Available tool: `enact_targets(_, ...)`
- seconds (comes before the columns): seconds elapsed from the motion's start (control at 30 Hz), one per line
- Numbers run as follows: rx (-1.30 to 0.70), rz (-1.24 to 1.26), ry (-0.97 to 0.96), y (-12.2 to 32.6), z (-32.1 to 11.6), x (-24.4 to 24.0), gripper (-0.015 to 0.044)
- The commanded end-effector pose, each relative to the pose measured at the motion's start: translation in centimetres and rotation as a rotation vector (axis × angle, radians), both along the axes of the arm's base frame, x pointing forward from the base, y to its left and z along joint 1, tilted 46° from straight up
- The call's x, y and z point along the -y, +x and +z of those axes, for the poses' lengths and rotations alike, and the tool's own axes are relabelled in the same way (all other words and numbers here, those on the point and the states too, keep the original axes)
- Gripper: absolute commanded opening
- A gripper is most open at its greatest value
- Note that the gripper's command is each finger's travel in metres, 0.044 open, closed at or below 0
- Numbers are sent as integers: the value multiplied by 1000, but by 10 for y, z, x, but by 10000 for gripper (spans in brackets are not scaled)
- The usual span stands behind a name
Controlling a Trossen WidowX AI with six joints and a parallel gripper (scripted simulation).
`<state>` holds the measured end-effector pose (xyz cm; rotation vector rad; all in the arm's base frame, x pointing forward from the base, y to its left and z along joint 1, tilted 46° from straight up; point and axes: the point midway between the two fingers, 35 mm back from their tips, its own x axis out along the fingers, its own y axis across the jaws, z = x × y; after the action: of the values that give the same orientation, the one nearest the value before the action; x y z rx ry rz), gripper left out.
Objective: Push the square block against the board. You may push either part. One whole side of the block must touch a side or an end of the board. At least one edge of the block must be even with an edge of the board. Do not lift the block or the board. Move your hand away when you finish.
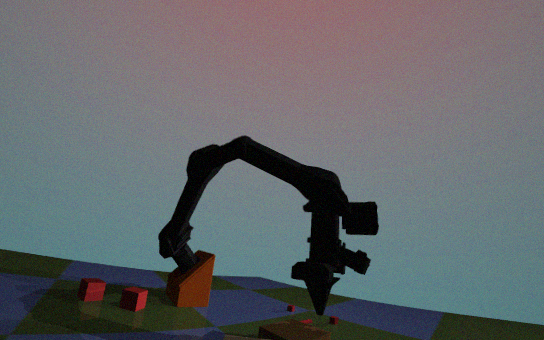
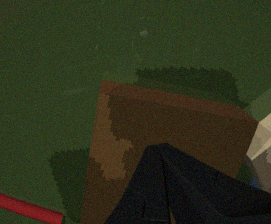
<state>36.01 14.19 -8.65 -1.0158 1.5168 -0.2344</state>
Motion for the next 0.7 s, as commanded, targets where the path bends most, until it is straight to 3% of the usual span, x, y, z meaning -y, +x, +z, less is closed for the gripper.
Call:
enact_targets(0.0,121,-113,14,22,7,3,0)
enact_targets(0.37,228,-222,28,42,13,10,0)
enact_targets(0.53,229,-222,26,49,-23,47,0)
enact_targets(0.67,229,-222,26,49,-25,49,0)
